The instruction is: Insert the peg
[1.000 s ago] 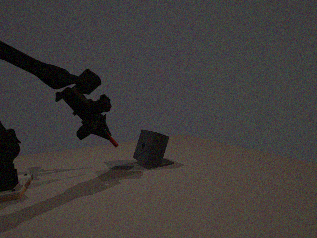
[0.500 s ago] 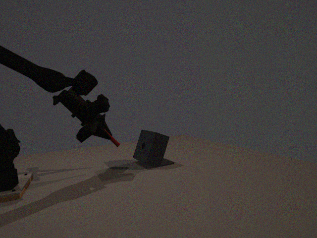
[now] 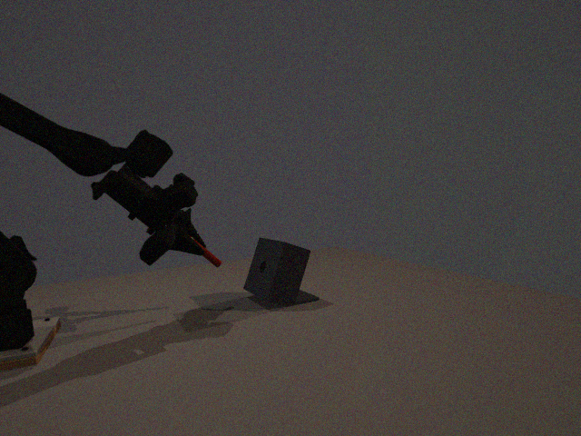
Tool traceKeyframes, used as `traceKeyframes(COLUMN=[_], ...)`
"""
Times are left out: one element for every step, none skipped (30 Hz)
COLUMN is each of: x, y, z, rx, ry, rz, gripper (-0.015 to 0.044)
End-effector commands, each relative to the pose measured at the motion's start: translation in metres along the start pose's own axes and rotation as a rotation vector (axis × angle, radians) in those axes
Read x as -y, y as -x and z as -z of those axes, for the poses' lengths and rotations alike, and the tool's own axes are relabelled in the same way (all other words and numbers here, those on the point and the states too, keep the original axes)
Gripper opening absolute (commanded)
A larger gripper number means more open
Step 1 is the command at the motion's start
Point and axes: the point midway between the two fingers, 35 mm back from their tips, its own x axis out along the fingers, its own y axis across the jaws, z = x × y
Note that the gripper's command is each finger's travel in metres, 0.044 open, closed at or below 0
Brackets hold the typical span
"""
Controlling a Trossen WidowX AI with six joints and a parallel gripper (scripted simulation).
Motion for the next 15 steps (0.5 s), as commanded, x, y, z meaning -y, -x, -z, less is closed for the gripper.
traceKeyframes(x=[0.0033, 0.0036, 0.0039, 0.0042, 0.0045, 0.0048, 0.0051, 0.0054, 0.0058, 0.0061, 0.0064, 0.0067, 0.0070, 0.0074, 0.0077], y=[-0.0003, -0.0002, -0.0001, 0.0000, 0.0001, 0.0003, 0.0004, 0.0005, 0.0006, 0.0007, 0.0008, 0.0010, 0.0011, 0.0012, 0.0014], z=[0.0007, 0.0006, 0.0005, 0.0003, 0.0002, 0.0001, 0.0000, -0.0001, -0.0003, -0.0004, -0.0005, -0.0006, -0.0007, -0.0009, -0.0010], rx=[0.014, 0.018, 0.022, 0.026, 0.030, 0.034, 0.038, 0.042, 0.046, 0.050, 0.054, 0.058, 0.063, 0.067, 0.071], ry=[-0.007, -0.008, -0.009, -0.010, -0.011, -0.012, -0.014, -0.015, -0.016, -0.017, -0.018, -0.019, -0.020, -0.021, -0.022], rz=[-0.004, -0.007, -0.010, -0.013, -0.016, -0.018, -0.021, -0.024, -0.027, -0.030, -0.032, -0.035, -0.038, -0.041, -0.044], gripper=[0.0000, 0.0000, 0.0000, 0.0000, 0.0000, 0.0000, 0.0000, 0.0000, 0.0000, 0.0000, 0.0000, 0.0000, 0.0000, 0.0000, 0.0000])
